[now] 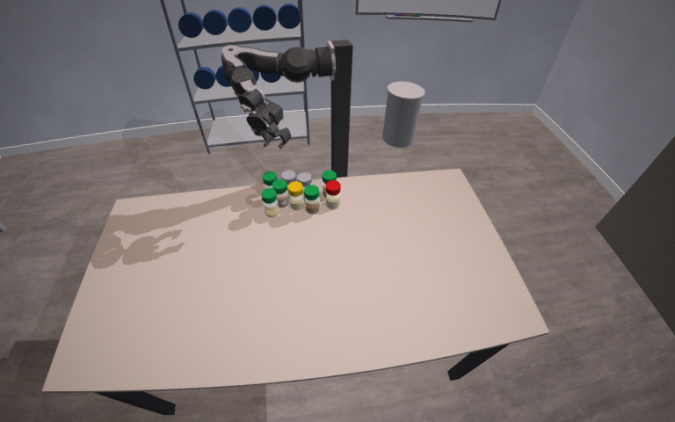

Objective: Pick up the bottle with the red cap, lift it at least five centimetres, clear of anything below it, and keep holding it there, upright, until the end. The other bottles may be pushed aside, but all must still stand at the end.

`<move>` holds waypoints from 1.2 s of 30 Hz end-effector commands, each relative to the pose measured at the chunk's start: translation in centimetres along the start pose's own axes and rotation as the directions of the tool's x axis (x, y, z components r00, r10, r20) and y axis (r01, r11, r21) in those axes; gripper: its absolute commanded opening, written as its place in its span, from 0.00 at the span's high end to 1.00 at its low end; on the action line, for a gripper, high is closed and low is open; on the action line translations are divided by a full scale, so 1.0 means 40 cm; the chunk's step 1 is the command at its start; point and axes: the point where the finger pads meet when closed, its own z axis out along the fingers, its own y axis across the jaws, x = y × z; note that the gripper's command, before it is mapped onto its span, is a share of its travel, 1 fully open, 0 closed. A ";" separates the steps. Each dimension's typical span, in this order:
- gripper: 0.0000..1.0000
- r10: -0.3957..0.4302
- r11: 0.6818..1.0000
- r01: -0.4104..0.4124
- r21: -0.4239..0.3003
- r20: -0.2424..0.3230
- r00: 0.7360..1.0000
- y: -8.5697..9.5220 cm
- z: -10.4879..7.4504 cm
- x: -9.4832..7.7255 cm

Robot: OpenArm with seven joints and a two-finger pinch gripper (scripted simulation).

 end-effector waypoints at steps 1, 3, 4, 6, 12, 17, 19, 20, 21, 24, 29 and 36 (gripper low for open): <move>0.55 -0.001 1.000 0.001 -0.002 0.002 1.000 0.001 -0.002 -0.001; 0.55 -0.001 1.000 0.001 -0.002 0.002 1.000 0.001 -0.002 -0.001; 0.55 -0.001 1.000 0.001 -0.002 0.002 1.000 0.001 -0.002 -0.001; 0.55 -0.001 1.000 0.001 -0.002 0.002 1.000 0.001 -0.002 -0.001; 0.55 -0.001 1.000 0.001 -0.002 0.002 1.000 0.001 -0.002 -0.001; 0.55 -0.001 1.000 0.001 -0.002 0.002 1.000 0.001 -0.002 -0.001; 0.55 -0.001 1.000 0.001 -0.002 0.002 1.000 0.001 -0.002 -0.001; 0.55 -0.001 1.000 0.001 -0.002 0.002 1.000 0.001 -0.002 -0.001; 0.55 -0.001 1.000 0.001 -0.002 0.002 1.000 0.001 -0.002 -0.001; 0.55 -0.001 1.000 0.001 -0.002 0.002 1.000 0.001 -0.002 -0.001; 0.55 -0.001 1.000 0.001 -0.002 0.002 1.000 0.001 -0.002 -0.001; 0.55 -0.077 0.996 0.078 0.030 -0.033 0.996 0.026 0.045 0.002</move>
